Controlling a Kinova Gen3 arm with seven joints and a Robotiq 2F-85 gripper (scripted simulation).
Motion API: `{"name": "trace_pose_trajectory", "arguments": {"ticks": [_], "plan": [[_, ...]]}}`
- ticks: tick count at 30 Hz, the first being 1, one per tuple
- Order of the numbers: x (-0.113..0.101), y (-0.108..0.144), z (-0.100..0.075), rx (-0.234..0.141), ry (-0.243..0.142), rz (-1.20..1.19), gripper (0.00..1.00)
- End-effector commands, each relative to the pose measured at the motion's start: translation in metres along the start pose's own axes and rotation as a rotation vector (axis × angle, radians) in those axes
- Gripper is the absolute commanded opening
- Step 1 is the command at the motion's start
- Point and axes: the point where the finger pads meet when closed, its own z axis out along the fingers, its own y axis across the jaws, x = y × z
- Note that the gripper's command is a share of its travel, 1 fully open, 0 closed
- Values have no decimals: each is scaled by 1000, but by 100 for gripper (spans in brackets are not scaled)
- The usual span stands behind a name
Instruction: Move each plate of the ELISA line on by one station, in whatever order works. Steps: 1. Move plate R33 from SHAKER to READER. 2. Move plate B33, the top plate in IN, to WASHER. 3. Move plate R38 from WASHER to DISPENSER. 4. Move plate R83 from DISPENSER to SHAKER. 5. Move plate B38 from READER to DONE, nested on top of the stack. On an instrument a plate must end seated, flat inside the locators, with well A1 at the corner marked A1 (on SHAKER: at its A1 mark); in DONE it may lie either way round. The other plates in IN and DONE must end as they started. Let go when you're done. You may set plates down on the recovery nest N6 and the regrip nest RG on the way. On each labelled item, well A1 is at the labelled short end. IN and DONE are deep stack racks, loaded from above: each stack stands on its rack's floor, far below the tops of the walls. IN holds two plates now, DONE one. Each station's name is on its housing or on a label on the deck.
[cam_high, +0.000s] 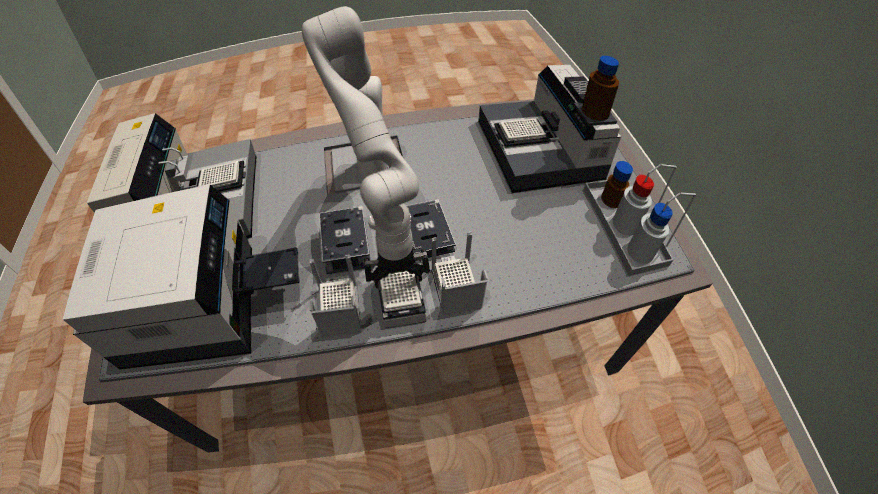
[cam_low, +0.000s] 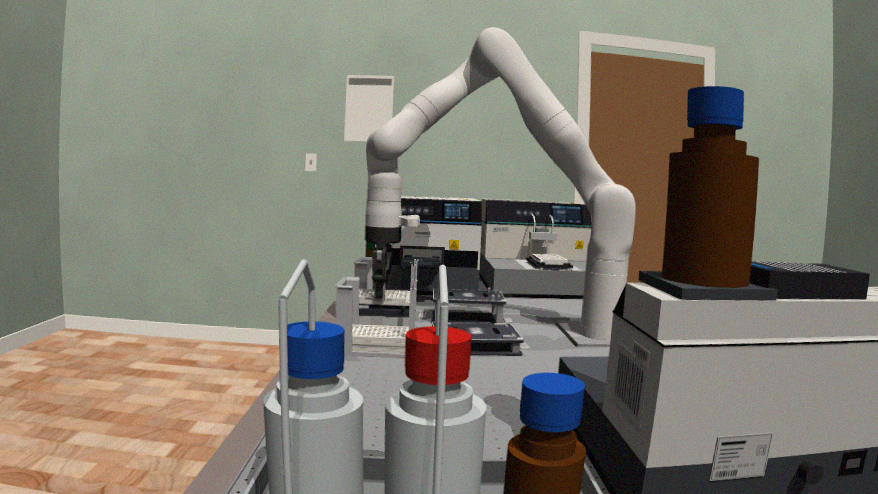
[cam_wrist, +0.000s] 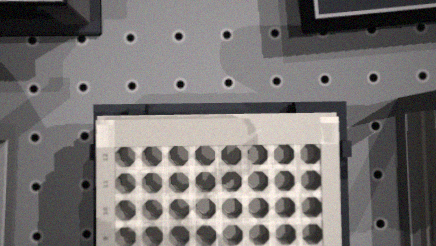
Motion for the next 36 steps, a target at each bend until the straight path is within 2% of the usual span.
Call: {"name": "trace_pose_trajectory", "arguments": {"ticks": [1,20,36], "plan": [[-1,0,-2,-2,-4,0,94],[-1,0,-2,-2,-4,0,94],[-1,2,-23,-7,-3,0,94]]}}
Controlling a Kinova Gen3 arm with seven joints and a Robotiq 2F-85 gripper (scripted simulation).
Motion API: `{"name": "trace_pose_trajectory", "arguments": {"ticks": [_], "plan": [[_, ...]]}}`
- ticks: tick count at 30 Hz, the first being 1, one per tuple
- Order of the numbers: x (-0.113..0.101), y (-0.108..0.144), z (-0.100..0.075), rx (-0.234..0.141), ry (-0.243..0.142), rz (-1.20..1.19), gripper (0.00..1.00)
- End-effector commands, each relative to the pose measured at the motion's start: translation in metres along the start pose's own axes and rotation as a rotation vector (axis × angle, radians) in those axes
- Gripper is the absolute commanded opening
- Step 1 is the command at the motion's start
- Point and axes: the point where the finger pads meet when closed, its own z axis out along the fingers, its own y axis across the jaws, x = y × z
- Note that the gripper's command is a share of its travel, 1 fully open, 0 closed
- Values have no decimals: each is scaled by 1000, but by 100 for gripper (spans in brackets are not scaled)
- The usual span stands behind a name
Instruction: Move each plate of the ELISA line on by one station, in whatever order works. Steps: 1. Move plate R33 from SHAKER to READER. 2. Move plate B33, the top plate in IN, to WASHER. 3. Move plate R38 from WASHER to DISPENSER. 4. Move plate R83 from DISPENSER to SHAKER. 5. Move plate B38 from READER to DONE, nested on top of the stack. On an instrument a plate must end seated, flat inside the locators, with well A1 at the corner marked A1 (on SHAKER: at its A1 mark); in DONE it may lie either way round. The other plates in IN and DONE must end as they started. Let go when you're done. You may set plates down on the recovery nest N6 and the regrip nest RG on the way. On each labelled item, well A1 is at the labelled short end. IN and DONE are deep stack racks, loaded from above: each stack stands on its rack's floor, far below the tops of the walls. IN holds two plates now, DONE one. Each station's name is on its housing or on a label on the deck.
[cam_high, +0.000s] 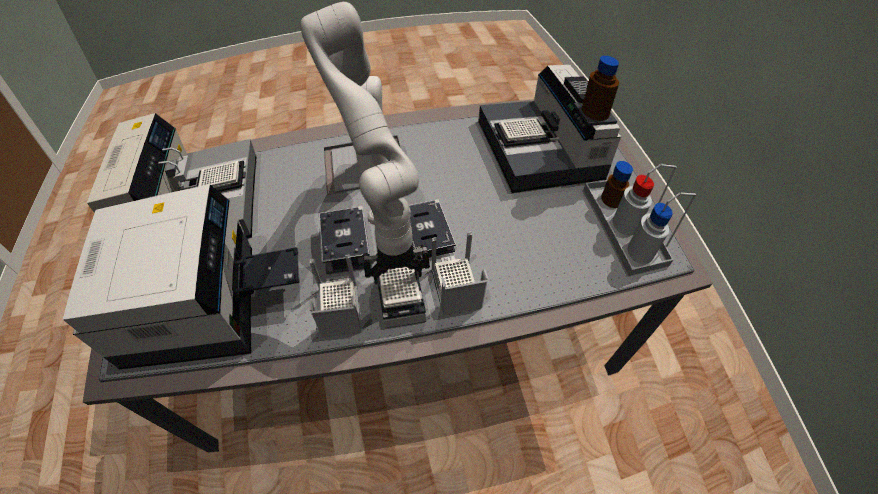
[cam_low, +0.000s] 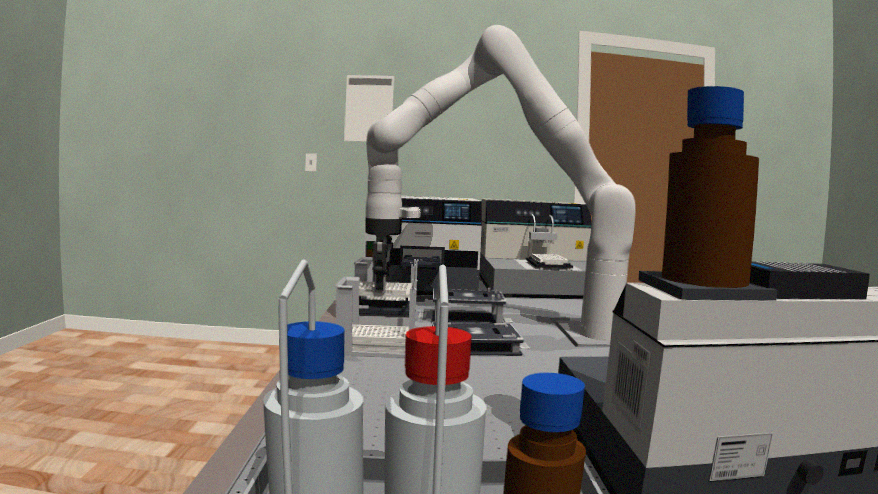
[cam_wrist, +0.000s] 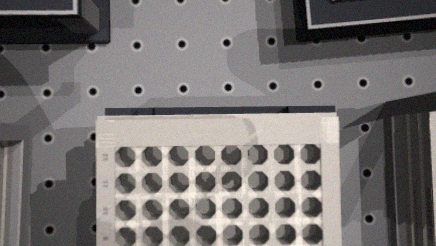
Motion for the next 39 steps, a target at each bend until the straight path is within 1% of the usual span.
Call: {"name": "trace_pose_trajectory", "arguments": {"ticks": [1,39], "plan": [[-2,2,-8,-8,-4,0,94],[-1,2,-53,-8,-4,0,94]]}}
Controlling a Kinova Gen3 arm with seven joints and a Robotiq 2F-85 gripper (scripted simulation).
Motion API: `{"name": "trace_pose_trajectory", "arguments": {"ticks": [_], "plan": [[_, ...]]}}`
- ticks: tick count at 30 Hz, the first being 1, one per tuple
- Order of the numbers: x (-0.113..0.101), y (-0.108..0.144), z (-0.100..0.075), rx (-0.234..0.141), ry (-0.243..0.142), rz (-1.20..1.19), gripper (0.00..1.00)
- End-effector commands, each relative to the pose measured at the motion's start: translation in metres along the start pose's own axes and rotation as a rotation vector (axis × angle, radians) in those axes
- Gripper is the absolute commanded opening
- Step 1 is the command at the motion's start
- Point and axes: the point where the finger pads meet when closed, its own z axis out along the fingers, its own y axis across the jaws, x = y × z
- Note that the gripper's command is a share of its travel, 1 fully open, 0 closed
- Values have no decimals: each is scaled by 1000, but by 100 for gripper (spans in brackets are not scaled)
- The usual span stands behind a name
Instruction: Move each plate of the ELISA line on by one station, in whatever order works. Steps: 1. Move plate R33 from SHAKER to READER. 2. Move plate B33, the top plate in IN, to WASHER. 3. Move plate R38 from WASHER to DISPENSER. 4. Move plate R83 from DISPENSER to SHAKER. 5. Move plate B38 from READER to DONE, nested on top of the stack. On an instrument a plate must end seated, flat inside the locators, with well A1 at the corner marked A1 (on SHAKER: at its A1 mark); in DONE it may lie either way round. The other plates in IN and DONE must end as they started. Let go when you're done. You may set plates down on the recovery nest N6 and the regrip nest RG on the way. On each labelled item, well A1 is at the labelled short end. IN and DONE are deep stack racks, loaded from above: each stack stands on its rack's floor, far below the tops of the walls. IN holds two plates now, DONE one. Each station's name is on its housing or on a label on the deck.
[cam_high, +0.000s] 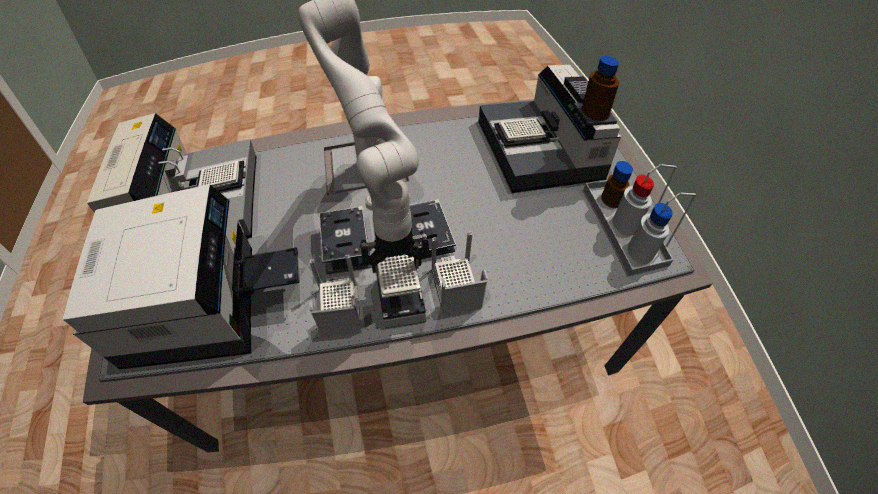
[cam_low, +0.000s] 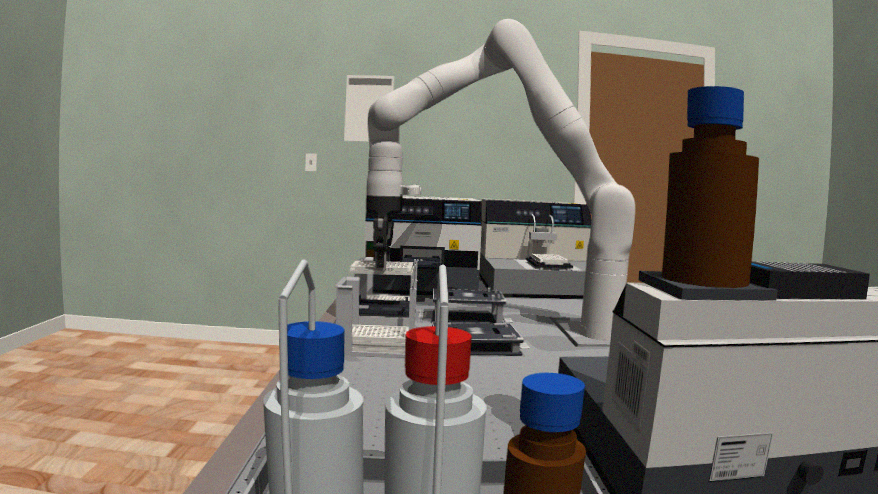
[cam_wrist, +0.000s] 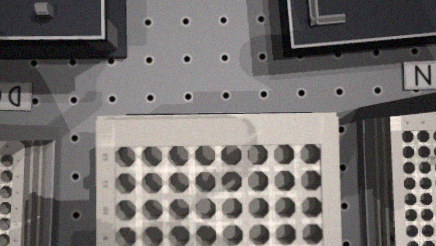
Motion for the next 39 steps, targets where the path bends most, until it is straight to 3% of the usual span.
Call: {"name": "trace_pose_trajectory", "arguments": {"ticks": [1,39], "plan": [[-2,2,-9,-8,-5,-1,94],[-1,2,-54,-8,-5,-1,94]]}}
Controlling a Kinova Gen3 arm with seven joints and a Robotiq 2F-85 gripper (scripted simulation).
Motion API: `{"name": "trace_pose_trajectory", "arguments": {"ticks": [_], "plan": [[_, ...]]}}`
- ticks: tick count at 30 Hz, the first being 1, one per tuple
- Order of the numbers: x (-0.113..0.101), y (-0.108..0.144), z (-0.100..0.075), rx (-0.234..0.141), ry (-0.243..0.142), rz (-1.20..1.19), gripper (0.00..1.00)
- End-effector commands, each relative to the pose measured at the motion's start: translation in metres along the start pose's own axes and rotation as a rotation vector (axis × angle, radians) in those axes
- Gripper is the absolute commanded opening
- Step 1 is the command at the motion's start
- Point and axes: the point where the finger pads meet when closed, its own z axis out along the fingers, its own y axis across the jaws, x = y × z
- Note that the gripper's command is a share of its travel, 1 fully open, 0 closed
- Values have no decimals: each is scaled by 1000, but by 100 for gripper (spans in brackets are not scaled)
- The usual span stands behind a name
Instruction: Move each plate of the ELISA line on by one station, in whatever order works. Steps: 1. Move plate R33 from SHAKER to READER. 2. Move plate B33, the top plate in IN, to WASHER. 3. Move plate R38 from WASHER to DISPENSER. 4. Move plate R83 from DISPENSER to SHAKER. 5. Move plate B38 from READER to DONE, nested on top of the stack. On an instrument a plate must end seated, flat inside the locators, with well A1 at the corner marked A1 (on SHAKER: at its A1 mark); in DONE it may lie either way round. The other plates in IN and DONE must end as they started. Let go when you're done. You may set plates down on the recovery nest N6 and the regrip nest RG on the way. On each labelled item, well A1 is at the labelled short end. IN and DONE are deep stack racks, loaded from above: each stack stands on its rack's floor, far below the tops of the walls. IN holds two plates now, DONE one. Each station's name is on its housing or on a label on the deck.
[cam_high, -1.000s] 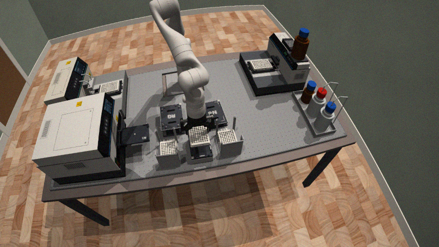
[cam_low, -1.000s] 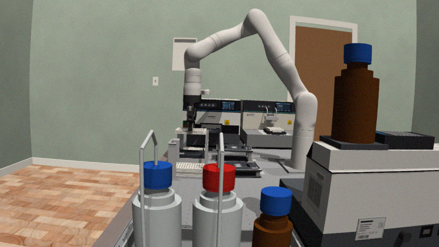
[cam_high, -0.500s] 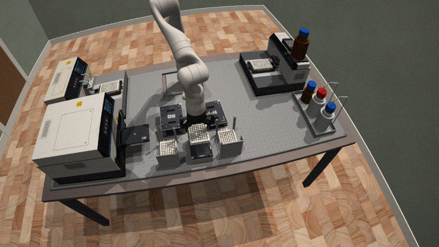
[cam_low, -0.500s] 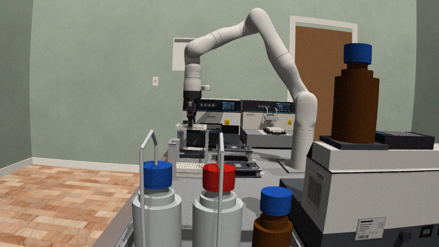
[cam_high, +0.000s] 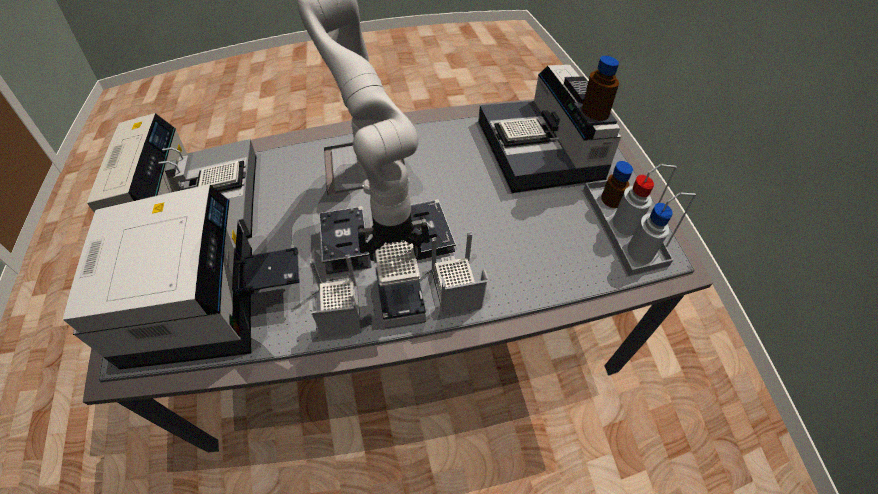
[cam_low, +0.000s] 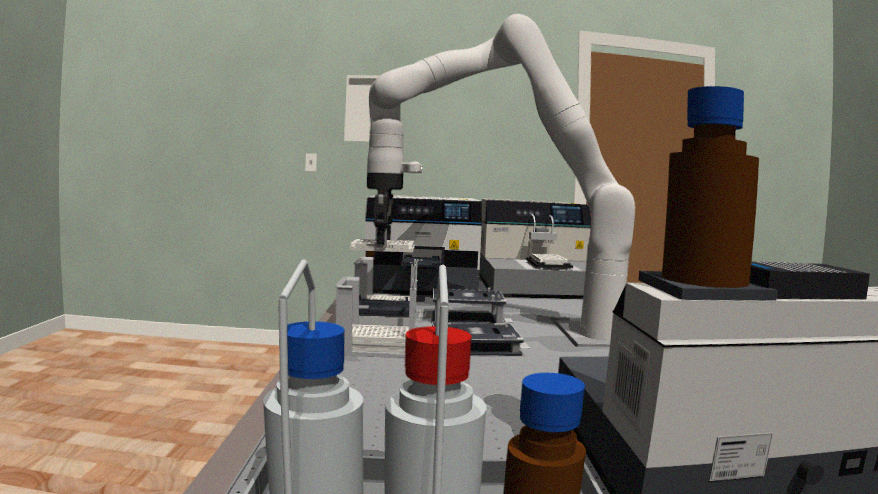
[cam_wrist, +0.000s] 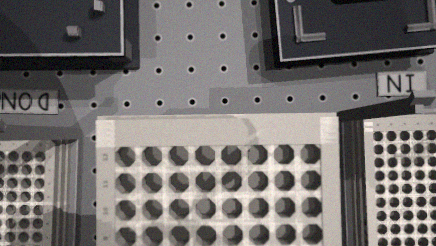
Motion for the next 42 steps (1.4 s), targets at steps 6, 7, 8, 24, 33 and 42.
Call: {"name": "trace_pose_trajectory", "arguments": {"ticks": [6,7,8,24,33,42], "plan": [[-1,2,-13,-8,-5,1,94],[-1,2,-14,-8,-5,-1,94],[-1,2,-15,-8,-5,-3,94],[-2,1,-29,-3,-6,2,94],[-2,1,-29,-3,-6,2,94],[-2,1,-29,-3,-6,2,94]]}}
